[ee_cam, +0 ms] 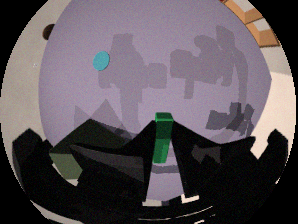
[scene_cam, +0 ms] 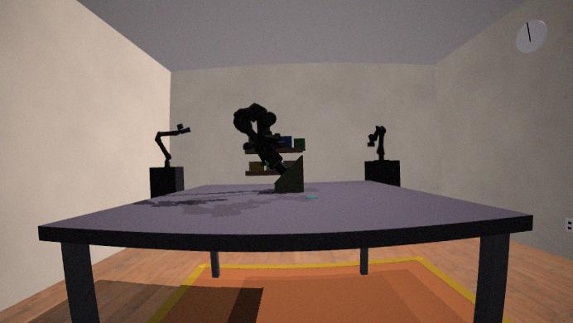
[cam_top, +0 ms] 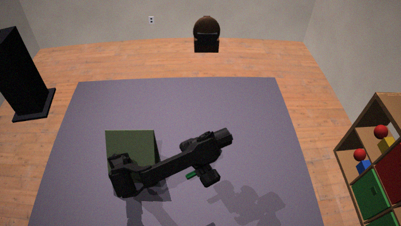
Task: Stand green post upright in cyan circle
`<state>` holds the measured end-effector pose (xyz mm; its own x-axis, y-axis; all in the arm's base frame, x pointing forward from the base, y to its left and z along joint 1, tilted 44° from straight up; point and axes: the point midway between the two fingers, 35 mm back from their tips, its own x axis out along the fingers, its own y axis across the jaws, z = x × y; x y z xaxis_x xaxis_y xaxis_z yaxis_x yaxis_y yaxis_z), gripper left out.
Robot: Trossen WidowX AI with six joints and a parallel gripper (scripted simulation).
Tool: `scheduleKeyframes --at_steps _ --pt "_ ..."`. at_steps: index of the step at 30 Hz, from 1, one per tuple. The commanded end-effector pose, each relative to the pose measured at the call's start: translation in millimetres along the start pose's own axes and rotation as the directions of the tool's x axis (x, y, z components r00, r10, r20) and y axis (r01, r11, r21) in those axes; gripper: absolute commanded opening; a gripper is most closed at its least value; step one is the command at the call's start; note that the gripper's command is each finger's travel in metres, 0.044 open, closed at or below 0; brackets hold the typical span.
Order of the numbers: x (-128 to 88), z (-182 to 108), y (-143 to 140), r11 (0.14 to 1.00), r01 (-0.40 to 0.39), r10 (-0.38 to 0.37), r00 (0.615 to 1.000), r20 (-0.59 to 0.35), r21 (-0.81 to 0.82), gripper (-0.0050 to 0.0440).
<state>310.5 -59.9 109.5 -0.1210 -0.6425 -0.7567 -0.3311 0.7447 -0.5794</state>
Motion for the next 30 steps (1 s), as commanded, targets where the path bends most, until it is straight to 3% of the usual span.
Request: scheduleKeyframes --at_steps 1,30 --pt "-1.4 5.7 4.0 1.000 -0.004 0.004 1.000 0.003 -0.023 0.0022" --pt "0.1 65.3 70.6 0.944 0.003 -0.007 1.000 -0.011 -0.331 0.0022"
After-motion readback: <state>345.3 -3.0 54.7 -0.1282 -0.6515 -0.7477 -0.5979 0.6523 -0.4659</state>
